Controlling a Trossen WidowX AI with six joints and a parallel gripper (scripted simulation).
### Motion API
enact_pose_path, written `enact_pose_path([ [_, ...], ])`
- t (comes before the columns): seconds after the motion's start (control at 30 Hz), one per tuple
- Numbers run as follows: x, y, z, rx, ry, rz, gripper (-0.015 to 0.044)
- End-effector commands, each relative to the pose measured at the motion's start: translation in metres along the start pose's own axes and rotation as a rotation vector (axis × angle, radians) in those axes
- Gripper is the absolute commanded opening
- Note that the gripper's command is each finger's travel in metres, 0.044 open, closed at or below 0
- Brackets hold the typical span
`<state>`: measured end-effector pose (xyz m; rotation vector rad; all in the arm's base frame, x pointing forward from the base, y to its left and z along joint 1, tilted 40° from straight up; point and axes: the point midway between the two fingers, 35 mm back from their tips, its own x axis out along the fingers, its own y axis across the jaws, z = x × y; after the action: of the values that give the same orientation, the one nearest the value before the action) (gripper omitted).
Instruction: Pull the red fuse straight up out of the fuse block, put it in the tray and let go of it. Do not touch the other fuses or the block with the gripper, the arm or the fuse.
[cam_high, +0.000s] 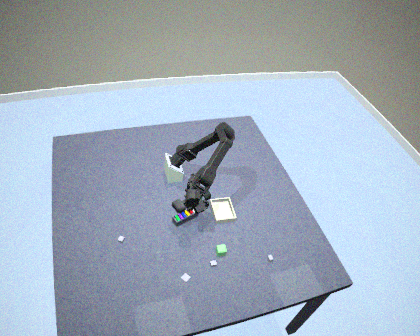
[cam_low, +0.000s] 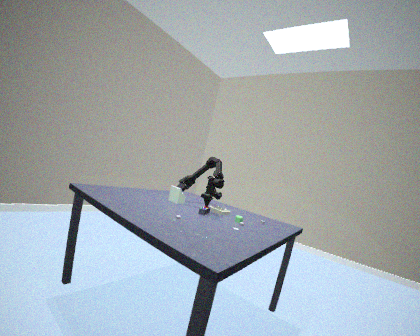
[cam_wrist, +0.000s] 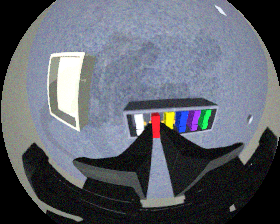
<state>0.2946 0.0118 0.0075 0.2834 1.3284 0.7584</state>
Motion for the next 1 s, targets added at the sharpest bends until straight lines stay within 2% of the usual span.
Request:
enact_pose_path([
  [0.0,-0.003,0.000,0.000,-0.005,0.001,-0.003,0.0000],
  [0.97,-0.017,-0.001,0.000,-0.003,0.000,-0.002,0.0000],
])
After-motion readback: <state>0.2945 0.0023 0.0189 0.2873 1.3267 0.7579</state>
